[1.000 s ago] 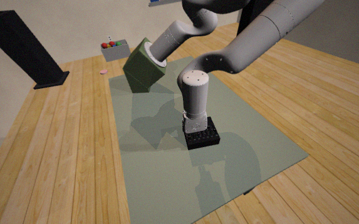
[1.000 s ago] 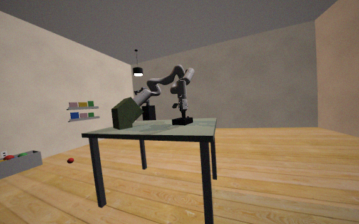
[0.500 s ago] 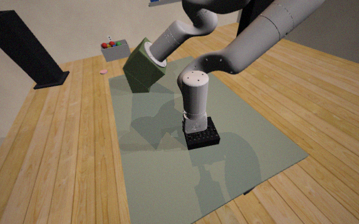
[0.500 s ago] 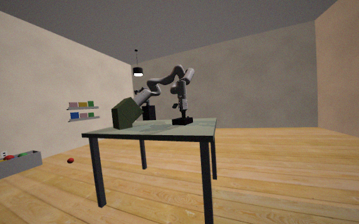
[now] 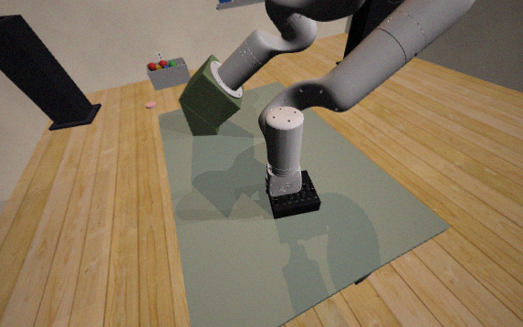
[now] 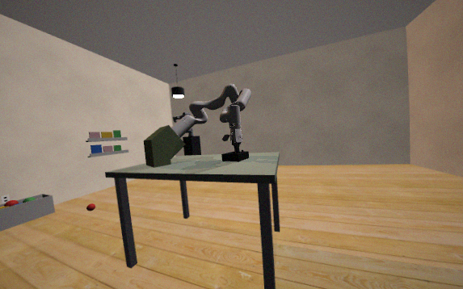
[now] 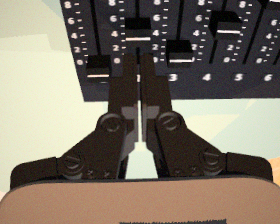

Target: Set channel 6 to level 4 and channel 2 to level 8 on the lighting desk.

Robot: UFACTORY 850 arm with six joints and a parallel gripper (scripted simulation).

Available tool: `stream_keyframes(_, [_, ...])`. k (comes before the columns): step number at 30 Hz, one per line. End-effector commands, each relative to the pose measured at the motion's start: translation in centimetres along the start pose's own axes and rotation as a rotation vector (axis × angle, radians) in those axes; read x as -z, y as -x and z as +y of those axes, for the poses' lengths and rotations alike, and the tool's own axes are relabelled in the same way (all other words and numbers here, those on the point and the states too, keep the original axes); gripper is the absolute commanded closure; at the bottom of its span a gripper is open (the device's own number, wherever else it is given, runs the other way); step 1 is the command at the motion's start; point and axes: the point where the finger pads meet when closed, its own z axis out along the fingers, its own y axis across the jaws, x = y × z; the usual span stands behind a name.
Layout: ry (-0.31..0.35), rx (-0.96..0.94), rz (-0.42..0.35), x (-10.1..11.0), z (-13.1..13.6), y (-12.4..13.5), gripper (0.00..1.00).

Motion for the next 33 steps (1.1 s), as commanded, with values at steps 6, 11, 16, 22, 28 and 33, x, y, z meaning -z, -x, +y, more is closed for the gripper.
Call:
stream_keyframes(6, [0.000,0.000,-0.001,-0.13,0.00,0.06,1.00])
stream_keyframes(11, [0.000,0.000,-0.001,-0.13,0.00,0.06,1.00])
stream_keyframes(16, [0.000,0.000,-0.001,-0.13,0.00,0.06,1.00])
stream_keyframes(22, [0.000,0.000,-0.001,-0.13,0.00,0.04,1.00])
stream_keyframes(28, [0.000,0.000,-0.001,-0.13,0.00,-0.08,1.00])
stream_keyframes(33, [0.000,0.000,-0.001,-0.13,0.00,-0.22,1.00])
